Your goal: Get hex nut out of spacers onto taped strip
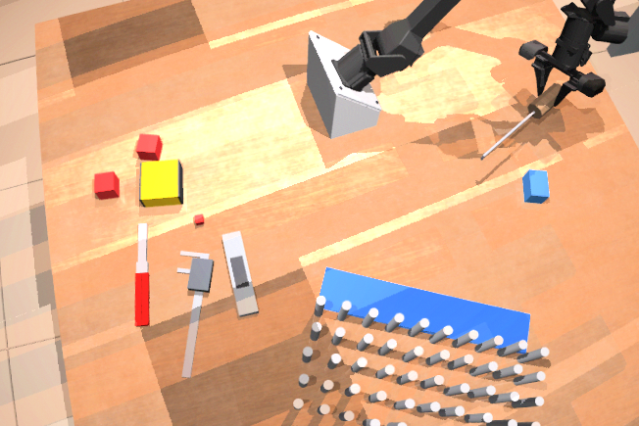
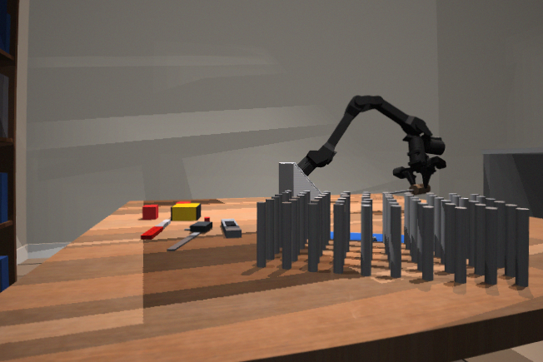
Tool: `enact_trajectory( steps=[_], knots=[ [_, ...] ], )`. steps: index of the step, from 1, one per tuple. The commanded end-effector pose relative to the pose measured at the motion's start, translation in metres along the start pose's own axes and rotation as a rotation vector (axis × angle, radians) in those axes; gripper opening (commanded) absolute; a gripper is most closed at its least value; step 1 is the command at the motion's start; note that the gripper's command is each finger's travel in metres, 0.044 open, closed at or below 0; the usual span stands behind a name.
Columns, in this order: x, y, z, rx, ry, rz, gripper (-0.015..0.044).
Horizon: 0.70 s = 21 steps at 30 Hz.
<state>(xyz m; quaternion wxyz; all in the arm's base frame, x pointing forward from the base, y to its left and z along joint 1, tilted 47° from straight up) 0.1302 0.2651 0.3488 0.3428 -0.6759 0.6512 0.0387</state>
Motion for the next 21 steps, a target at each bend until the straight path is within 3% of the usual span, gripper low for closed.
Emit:
enact_trajectory(
  steps=[1,21],
  knots=[
    [0.0,0.003,0.006,0.002,0.01,0.004,0.0],
    [-0.005,0.012,0.026,0.002,0.009,0.004,0.0]
  ],
)
Point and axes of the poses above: the point midway between the two fingers, 35 mm back from their tips, its own z axis out along the fingers, its own y axis across the jaws, x = y × z, the point moved 6 cm from there along -z, back along the fingers, and after that the axes turned 3 degrees about z, right-handed, at the moved point
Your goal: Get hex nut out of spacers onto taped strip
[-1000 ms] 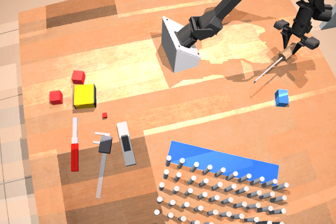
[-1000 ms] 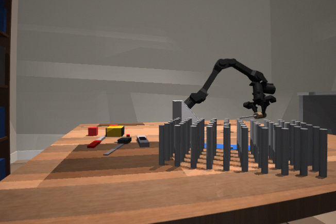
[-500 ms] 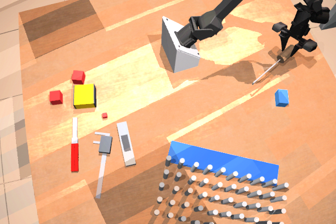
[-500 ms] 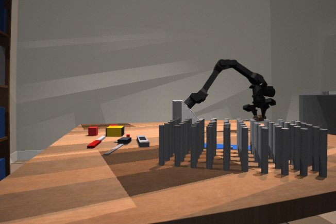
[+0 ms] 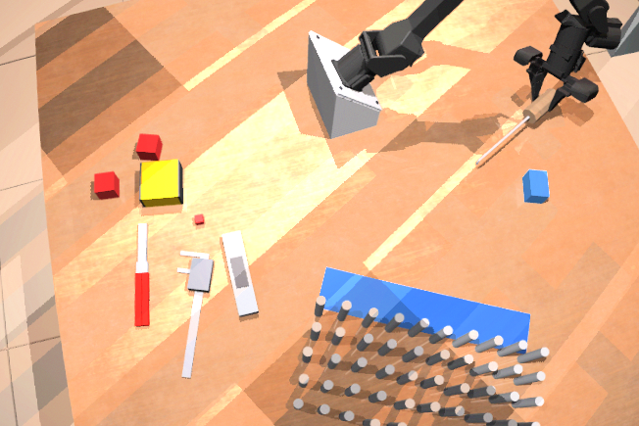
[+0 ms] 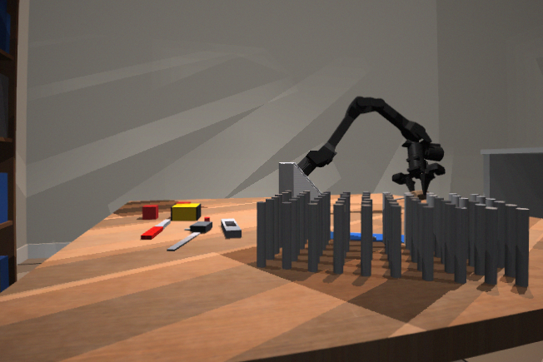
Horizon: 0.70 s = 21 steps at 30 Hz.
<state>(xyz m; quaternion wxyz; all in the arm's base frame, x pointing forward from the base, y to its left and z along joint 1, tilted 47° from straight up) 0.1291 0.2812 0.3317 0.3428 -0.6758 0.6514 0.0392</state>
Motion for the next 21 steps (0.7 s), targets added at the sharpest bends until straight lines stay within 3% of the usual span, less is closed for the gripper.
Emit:
enact_trajectory(
  steps=[1,21],
  knots=[
    [0.001,0.003,0.006,0.002,0.01,0.004,0.0],
    [-0.003,0.013,0.026,0.002,0.009,0.004,0.0]
  ],
)
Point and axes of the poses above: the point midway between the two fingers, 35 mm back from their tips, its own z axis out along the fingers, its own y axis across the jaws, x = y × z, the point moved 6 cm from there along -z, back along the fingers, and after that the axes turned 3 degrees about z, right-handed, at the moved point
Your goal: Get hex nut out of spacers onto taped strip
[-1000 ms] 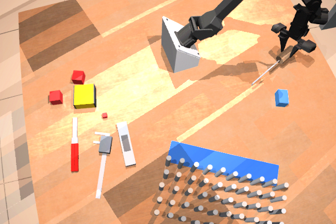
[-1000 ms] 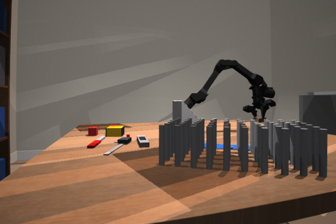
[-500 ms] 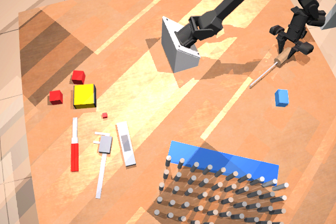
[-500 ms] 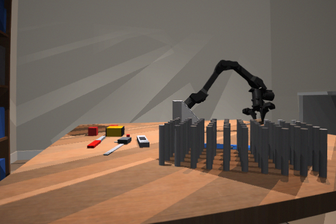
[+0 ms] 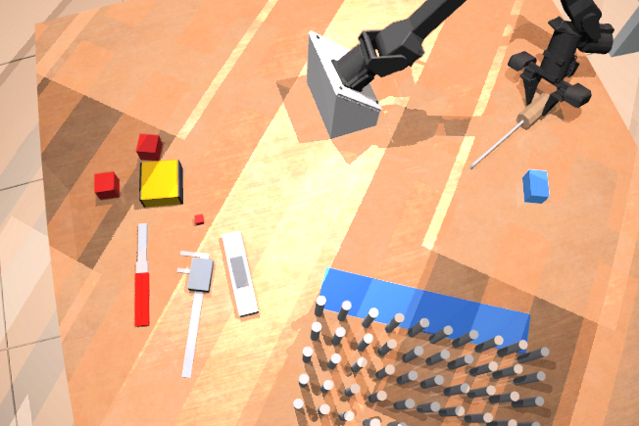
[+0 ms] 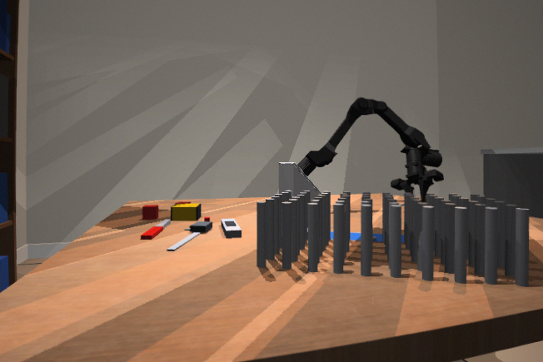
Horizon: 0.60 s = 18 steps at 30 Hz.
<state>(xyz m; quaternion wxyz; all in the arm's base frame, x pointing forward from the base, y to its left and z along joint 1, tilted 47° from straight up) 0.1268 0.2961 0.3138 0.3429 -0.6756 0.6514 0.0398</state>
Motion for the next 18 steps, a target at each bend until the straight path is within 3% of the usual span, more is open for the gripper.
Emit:
enact_trajectory(
  steps=[1,5,18],
  knots=[
    [0.0011,0.0033,0.0062,0.003,0.01,0.003,0.0],
    [0.0007,0.0047,0.0086,0.003,0.01,0.003,0.0],
    [-0.0007,0.0027,0.0046,-0.001,0.0,0.0,0.0341]
  ],
)
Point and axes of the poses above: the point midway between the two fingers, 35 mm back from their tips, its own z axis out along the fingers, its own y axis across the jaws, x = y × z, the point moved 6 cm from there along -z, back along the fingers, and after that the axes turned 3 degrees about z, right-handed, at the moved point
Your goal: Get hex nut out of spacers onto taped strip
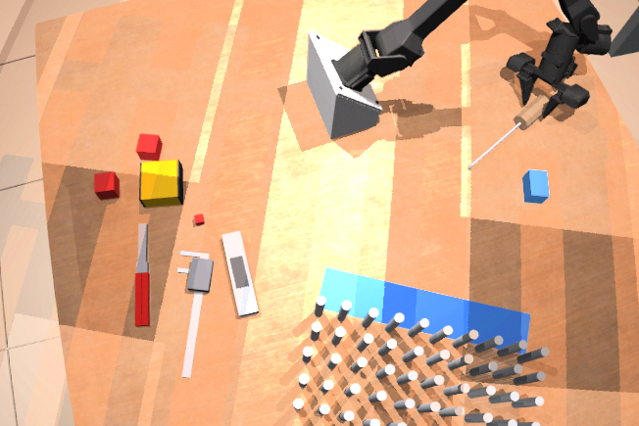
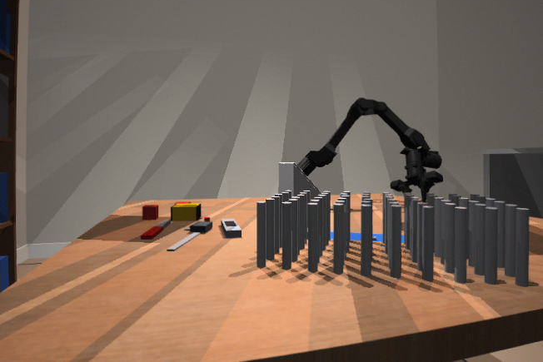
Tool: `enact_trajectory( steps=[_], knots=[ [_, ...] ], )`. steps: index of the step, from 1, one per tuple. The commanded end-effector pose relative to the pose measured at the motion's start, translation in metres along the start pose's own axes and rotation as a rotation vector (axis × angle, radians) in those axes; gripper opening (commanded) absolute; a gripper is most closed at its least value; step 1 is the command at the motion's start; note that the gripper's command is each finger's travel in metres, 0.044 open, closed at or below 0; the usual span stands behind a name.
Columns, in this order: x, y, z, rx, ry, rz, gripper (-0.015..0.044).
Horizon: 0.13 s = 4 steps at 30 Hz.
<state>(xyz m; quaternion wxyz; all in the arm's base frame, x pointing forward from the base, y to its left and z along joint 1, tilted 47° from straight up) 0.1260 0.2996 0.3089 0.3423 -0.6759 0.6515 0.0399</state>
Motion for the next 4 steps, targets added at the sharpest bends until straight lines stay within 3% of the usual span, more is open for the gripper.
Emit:
enact_trajectory(
  steps=[1,4],
  knots=[
    [-0.0001,-0.0004,-0.0006,0.001,-0.001,0.0,0.0367],
    [-0.0001,-0.0004,-0.0006,0.001,-0.001,0.0,0.044]
  ],
)
Point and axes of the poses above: the point midway between the two fingers, 35 mm back from their tips, its own z axis out along the fingers, its own y axis across the jaws, x = y × z, the point moved 6 cm from there along -z, back along the fingers, and after that the axes turned 3 degrees about z, right-handed, at the moved point
